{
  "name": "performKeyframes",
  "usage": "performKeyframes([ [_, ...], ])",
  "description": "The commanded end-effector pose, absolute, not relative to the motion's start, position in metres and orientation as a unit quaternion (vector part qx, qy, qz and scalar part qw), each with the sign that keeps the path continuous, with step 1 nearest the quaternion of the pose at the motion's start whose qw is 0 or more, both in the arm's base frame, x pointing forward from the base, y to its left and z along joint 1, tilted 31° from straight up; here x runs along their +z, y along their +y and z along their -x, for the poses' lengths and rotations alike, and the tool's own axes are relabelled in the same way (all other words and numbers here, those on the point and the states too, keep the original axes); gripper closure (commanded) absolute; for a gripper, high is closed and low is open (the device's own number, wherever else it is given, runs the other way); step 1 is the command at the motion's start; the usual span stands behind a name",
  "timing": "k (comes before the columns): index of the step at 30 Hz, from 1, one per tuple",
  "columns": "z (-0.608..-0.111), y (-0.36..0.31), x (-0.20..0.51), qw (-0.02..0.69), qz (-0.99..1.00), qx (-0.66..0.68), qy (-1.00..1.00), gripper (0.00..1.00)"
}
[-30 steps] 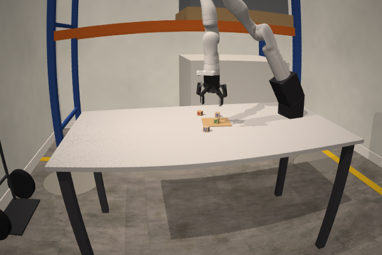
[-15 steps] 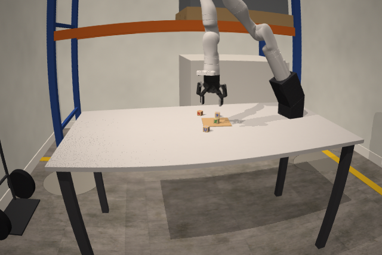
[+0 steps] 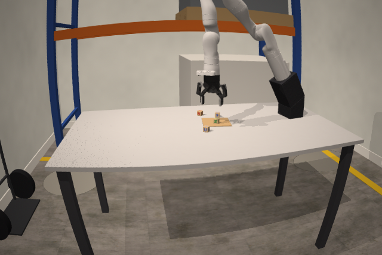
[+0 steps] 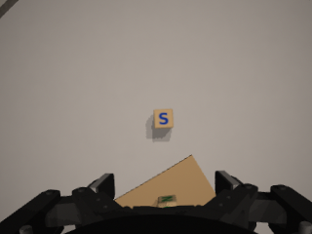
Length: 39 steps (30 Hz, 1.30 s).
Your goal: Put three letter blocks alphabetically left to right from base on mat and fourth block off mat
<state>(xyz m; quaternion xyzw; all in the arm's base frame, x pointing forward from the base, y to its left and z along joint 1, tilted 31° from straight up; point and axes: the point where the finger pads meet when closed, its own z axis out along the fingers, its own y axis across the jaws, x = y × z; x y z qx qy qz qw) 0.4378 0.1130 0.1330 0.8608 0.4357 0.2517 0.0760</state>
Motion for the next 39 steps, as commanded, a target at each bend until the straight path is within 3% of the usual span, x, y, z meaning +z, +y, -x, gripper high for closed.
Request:
performKeyframes([
  [1, -0.438, 0.113, 0.134, 0.076, -0.861, 0.252, 0.436, 0.0],
  [39, -0.376, 0.014, 0.092, 0.076, -0.861, 0.251, 0.436, 0.0],
])
